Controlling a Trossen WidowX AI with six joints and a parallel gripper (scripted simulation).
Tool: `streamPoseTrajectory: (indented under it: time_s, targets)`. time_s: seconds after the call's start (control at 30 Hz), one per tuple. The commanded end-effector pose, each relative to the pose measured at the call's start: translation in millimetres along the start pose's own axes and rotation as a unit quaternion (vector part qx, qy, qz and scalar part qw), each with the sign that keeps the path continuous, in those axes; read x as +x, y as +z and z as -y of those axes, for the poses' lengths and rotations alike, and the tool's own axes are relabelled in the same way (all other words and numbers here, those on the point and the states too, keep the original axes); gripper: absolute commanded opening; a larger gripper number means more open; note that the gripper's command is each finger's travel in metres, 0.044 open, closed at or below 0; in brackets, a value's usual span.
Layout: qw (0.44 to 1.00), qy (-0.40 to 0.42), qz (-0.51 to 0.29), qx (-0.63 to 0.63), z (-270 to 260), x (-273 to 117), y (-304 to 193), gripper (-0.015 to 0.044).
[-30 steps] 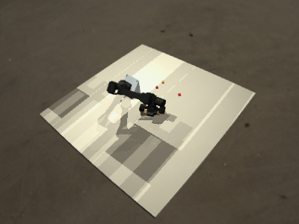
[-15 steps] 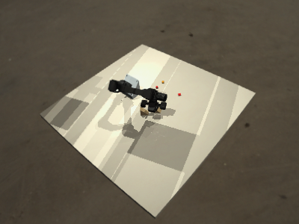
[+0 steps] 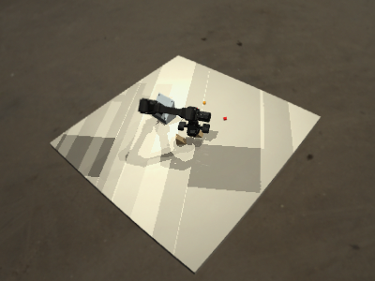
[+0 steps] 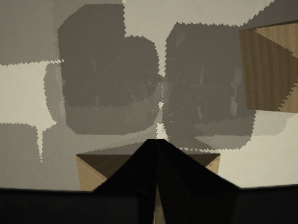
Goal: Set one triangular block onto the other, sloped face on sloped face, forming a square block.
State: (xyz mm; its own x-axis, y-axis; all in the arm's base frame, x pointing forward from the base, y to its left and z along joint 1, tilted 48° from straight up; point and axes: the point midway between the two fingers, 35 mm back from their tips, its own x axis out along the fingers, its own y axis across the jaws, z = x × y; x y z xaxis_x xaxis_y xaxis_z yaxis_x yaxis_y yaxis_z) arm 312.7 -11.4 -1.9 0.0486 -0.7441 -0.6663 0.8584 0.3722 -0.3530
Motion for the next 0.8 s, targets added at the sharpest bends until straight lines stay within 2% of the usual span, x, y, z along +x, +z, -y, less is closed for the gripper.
streamPoseTrajectory:
  time_s: [0.0,0.1,0.27,0.37,0.47,0.6,0.77]
  targets:
    - [1.0,-0.003,-0.002,-0.002,1.0,1.8,-11.6,0.0]
    - [1.0,-0.002,-0.002,-0.002,-0.8,-8.5,-12.9,0.0]
    - [1.0,0.002,-0.001,0.0,-1.6,-77.7,-5.3,0.0]
    - [1.0,0.002,-0.001,0.0,-1.2,-80.7,-5.0,0.0]
    - [1.0,0.019,-0.001,0.018,-0.9,-79.6,-7.1,0.0079]
    - [0.985,0.076,-0.027,0.15,18.7,-82.5,-8.2,0.0184]
    - [0.935,0.145,-0.075,0.315,43.1,-81.6,-13.9,0.0315]
